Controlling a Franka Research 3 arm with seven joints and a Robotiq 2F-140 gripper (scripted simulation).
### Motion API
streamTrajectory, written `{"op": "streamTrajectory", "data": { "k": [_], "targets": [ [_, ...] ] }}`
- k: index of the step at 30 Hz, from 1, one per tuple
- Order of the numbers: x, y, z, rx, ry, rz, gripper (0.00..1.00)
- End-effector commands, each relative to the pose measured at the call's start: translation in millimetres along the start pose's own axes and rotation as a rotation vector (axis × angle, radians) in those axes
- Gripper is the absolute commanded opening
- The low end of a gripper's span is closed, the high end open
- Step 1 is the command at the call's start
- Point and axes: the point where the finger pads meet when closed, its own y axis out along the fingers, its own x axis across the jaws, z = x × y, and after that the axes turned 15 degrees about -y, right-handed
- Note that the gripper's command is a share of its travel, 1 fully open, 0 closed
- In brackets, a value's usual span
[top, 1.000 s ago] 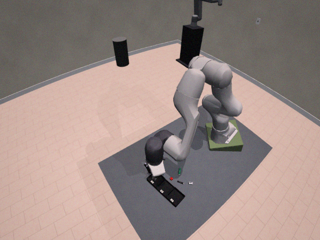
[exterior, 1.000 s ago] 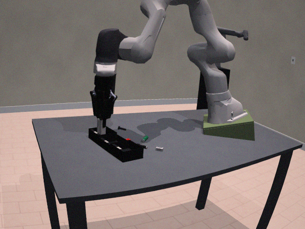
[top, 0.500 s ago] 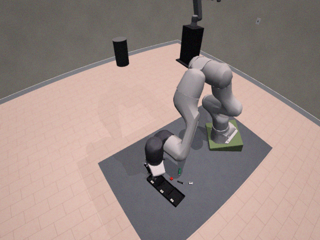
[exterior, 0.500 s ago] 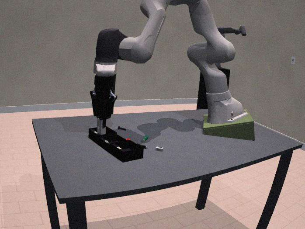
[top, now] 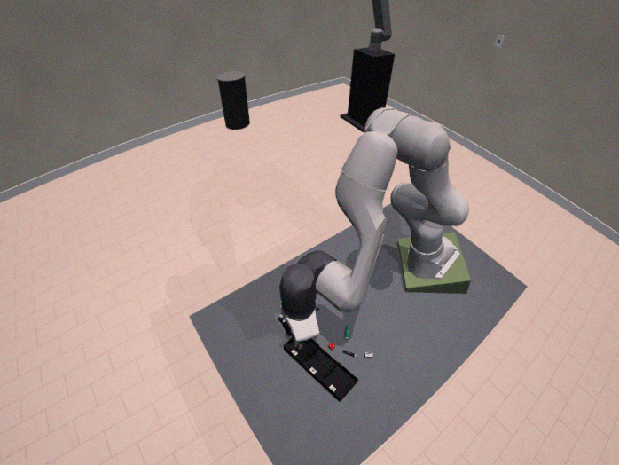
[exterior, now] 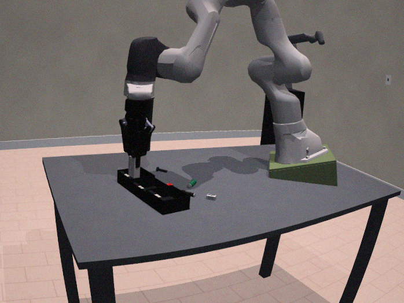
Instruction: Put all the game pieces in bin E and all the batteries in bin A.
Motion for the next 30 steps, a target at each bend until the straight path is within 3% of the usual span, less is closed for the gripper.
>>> {"op": "streamTrajectory", "data": {
  "k": [1, 19, 25, 30],
  "targets": [
    [0, -4.1, 0, -0.001, -0.004, 0.001, 0.05],
    [0, -24.1, 0, -0.001, -0.004, 0.001, 0.05],
    [0, -48.1, 0, -0.001, -0.004, 0.001, 0.05],
    [0, -48.5, 0, -0.001, -0.004, 0.001, 0.05]
  ]
}}
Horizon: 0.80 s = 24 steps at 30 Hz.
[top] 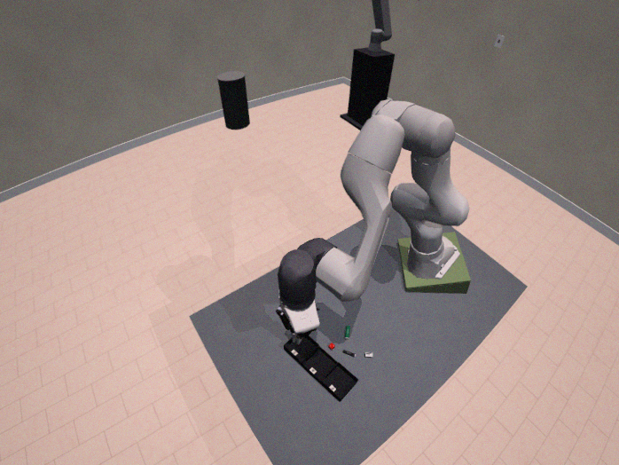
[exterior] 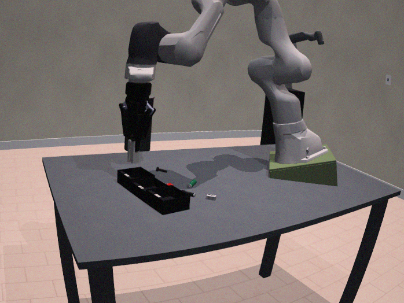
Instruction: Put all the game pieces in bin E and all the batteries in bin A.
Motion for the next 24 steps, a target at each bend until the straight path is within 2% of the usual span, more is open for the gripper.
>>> {"op": "streamTrajectory", "data": {
  "k": [1, 6, 21, 24],
  "targets": [
    [-3, -0.1, -2, -0.013, 0.003, 0.005, 0.05],
    [-3, -0.1, -2, -0.013, 0.003, 0.005, 0.05],
    [-66, 0.1, 39, -0.013, 0.003, 0.005, 0.05],
    [-70, 0.1, 42, -0.013, 0.003, 0.005, 0.05]
  ]
}}
